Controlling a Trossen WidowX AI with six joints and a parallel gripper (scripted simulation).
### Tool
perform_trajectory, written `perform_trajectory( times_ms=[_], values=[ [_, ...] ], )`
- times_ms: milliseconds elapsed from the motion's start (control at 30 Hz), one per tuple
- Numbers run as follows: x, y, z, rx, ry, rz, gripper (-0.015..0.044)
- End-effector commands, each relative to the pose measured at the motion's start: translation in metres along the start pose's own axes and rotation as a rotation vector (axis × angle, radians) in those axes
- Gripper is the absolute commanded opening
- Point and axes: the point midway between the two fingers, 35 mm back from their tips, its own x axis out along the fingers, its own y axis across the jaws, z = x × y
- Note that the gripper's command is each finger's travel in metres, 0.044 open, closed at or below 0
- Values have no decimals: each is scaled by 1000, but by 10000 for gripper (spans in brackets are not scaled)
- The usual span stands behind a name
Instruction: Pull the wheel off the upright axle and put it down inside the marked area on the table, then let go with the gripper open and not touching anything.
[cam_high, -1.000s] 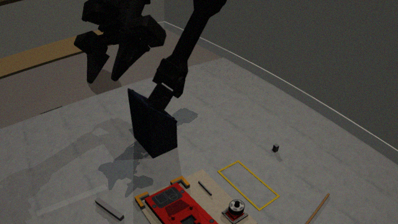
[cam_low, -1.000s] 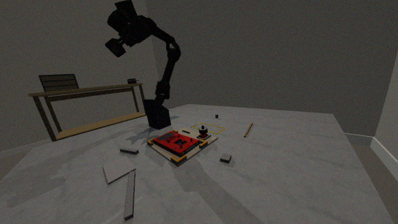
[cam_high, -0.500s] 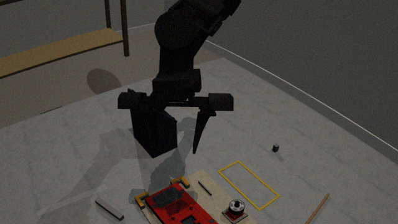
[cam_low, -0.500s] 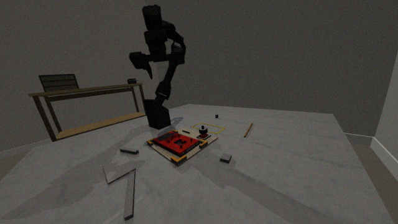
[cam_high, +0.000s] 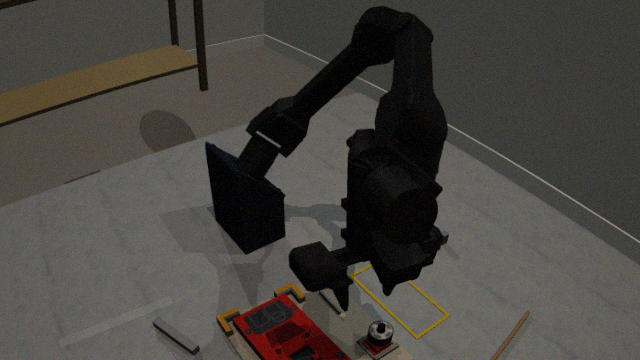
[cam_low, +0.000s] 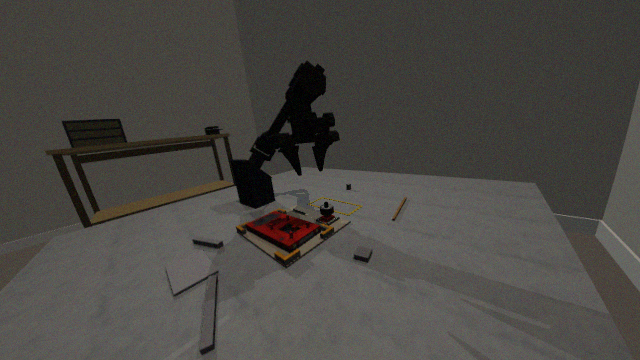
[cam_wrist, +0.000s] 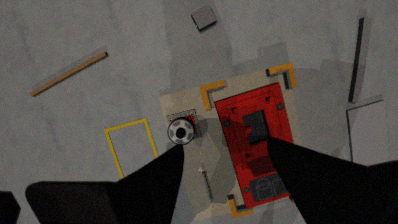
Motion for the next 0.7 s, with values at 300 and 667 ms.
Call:
perform_trajectory(
  times_ms=[300,667],
  values=[
    [46,44,-15,-163,150,60,300],
    [56,51,-14,-163,150,60,300]
  ],
)
